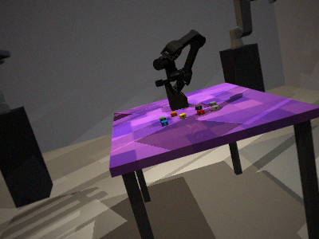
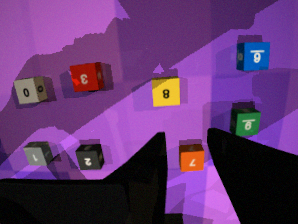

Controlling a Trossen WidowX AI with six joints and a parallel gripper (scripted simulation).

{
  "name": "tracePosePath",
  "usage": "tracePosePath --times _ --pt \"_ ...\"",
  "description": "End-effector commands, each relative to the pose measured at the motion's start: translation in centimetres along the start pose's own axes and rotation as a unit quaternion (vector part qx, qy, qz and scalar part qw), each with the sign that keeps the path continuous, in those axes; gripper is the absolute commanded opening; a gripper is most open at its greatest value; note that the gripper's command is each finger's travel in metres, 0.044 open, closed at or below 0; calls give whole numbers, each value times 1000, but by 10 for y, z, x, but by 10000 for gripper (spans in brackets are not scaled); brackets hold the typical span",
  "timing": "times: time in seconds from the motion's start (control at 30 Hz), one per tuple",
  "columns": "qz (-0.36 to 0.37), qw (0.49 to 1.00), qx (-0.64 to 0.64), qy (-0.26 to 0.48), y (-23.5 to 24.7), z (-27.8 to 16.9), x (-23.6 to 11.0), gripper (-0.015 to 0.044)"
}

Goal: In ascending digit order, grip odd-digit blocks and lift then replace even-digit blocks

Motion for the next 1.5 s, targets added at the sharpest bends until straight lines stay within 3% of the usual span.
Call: tracePosePath --times 0.0,0.13,0.37,0.43,0.6,0.73,1.47 --pt "-3 1000 11 0 -42 -7 -1 120" --pt "-3 1000 8 1 -98 -24 -1 120" --pt "-3 1000 6 1 -104 -26 0 120" --pt "-3 1000 5 1 -105 -25 10 172" --pt "-1 1000 5 1 -104 -26 79 304" --pt "-1 1000 5 1 -104 -26 81 400" --pt "0 1000 5 1 -104 -26 114 400"
Point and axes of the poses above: the point midway between the two fingers, 35 mm back from their tips, its own x axis out along the fingers, its own y axis across the jaws, z = x × y, the point moved 6 cm from there along -x, back along the fingers, and after that the axes turned 14 degrees about x, right-handed, at the moved point
